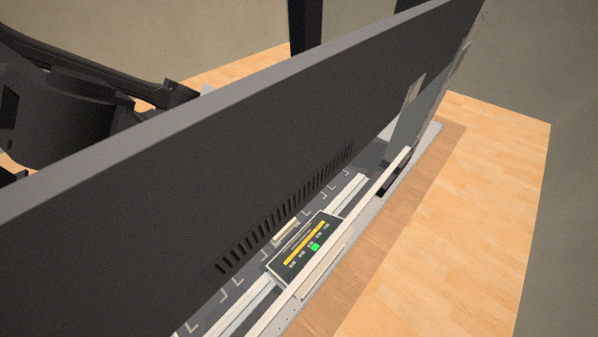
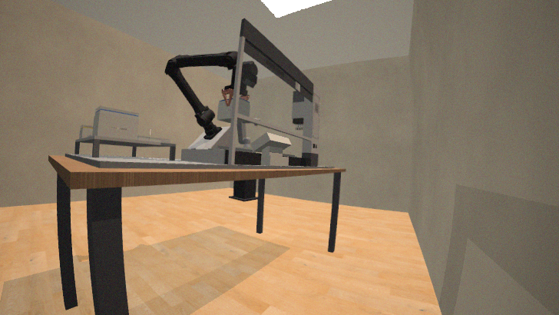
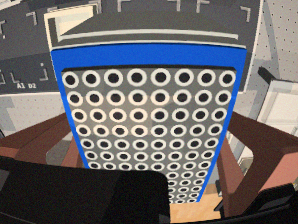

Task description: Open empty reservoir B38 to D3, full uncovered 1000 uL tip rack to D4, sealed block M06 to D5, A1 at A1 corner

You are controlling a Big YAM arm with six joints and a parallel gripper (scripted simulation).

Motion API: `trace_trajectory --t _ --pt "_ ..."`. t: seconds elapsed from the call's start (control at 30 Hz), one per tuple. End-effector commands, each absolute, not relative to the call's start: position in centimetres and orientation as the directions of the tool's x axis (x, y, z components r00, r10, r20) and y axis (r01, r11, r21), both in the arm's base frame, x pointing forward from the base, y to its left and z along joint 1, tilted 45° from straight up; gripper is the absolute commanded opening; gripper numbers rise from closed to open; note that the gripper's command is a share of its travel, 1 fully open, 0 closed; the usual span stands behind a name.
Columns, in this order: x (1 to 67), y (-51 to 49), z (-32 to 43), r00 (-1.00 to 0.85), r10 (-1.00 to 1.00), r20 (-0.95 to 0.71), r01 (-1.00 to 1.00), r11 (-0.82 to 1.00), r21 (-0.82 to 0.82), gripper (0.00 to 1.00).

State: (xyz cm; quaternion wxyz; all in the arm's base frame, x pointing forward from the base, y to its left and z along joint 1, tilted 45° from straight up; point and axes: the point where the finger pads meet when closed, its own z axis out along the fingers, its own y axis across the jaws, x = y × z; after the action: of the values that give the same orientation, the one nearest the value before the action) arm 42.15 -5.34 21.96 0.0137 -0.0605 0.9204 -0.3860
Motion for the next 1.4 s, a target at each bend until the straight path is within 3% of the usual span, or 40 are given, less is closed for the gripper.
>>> trace_trajectory --t 0.0,0.9,1.37 --pt "43.9 -5.1 24.0 -0.991 -0.130 -0.029 -0.071 0.698 -0.713 0.00" --pt "43.8 -4.7 24.2 -0.990 -0.133 -0.042 -0.064 0.700 -0.712 0.00" --pt "42.8 -7.2 20.7 -0.993 -0.122 0.004 -0.088 0.694 -0.714 0.00"
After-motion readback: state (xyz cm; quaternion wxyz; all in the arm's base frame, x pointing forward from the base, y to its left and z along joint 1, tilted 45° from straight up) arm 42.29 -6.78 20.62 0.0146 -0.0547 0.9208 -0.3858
